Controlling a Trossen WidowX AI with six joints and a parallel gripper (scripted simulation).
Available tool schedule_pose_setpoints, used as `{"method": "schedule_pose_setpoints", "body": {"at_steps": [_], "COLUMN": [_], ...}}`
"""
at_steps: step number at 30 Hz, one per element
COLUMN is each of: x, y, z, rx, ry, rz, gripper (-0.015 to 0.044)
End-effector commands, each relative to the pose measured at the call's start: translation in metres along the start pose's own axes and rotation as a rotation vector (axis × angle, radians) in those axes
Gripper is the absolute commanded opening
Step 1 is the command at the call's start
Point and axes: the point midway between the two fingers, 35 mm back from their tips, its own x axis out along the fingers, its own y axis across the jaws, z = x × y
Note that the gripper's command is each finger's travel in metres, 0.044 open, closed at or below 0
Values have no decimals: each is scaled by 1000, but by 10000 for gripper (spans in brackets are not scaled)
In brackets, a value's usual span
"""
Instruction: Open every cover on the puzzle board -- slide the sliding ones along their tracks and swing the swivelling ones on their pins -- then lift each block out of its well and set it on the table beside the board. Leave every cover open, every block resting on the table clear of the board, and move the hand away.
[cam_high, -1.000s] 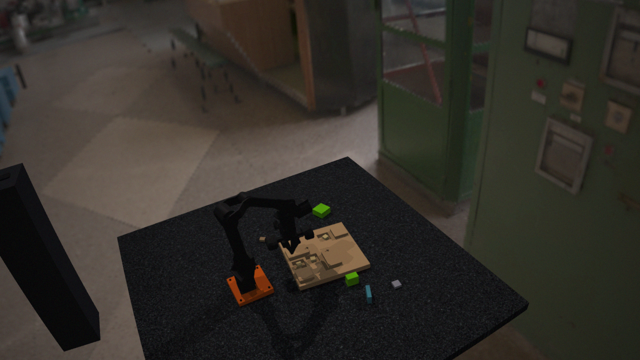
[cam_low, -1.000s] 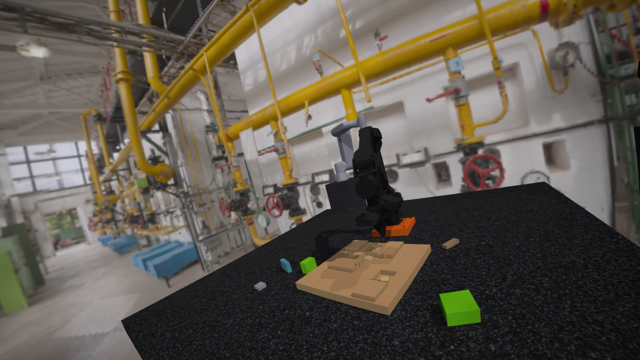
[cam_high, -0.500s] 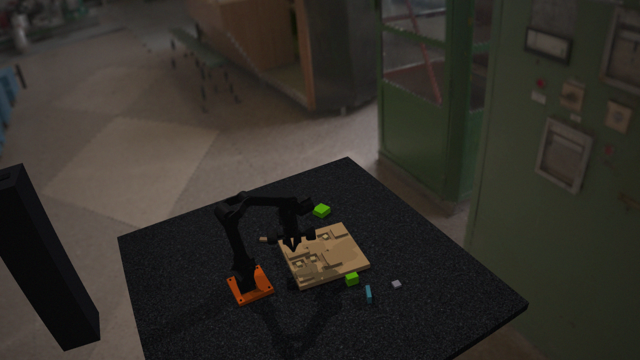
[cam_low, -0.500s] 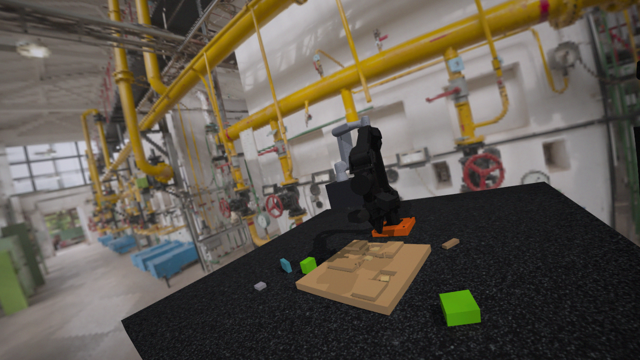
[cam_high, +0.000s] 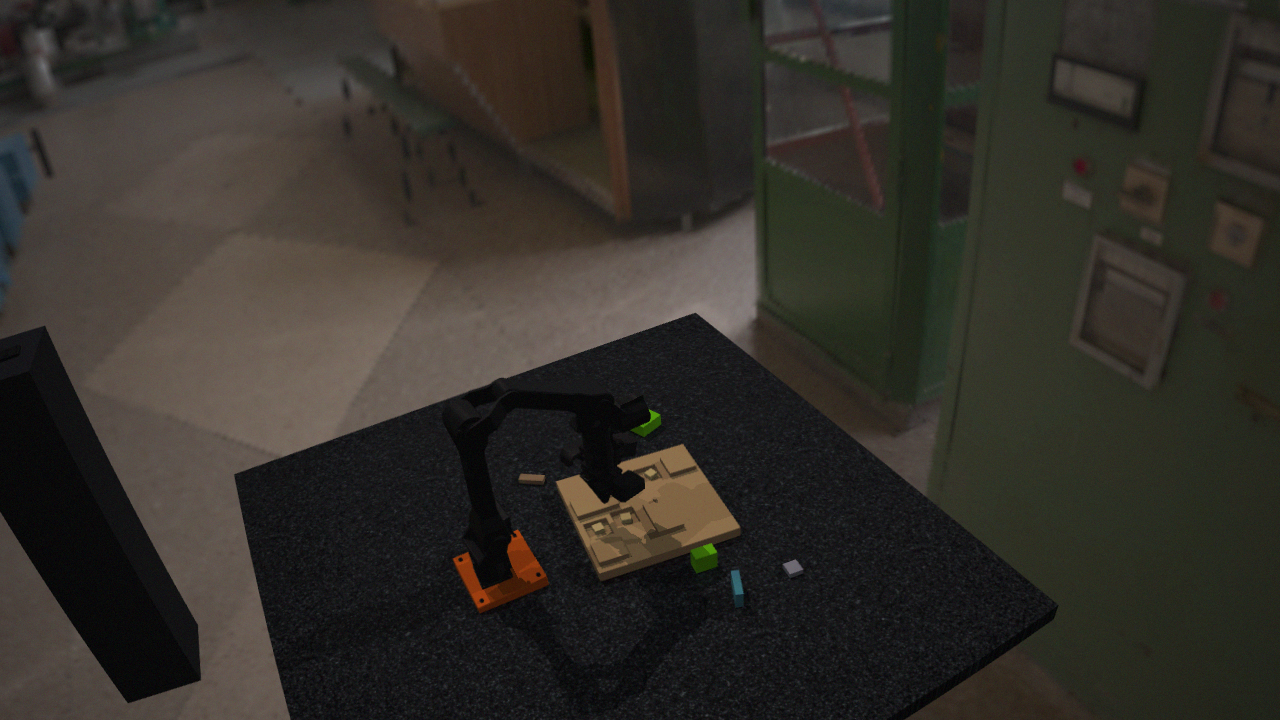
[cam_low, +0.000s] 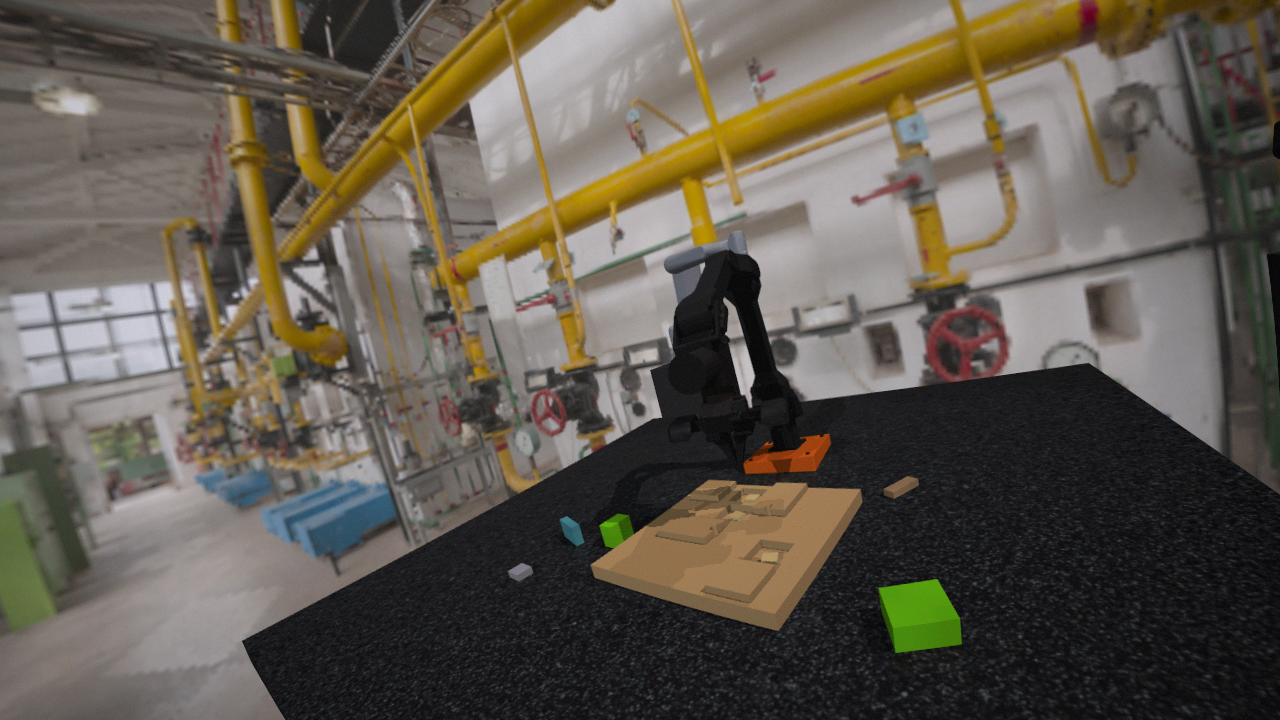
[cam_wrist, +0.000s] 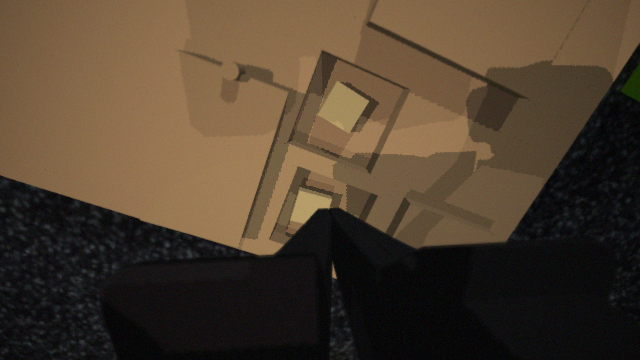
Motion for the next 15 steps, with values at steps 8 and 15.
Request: {"method": "schedule_pose_setpoints", "body": {"at_steps": [8, 15], "x": [-8, -8], "y": [-64, -84], "z": [32, 37], "rx": [1390, 1809], "ry": [-15, -20], "rz": [-3, 1], "gripper": [0, 0]}}
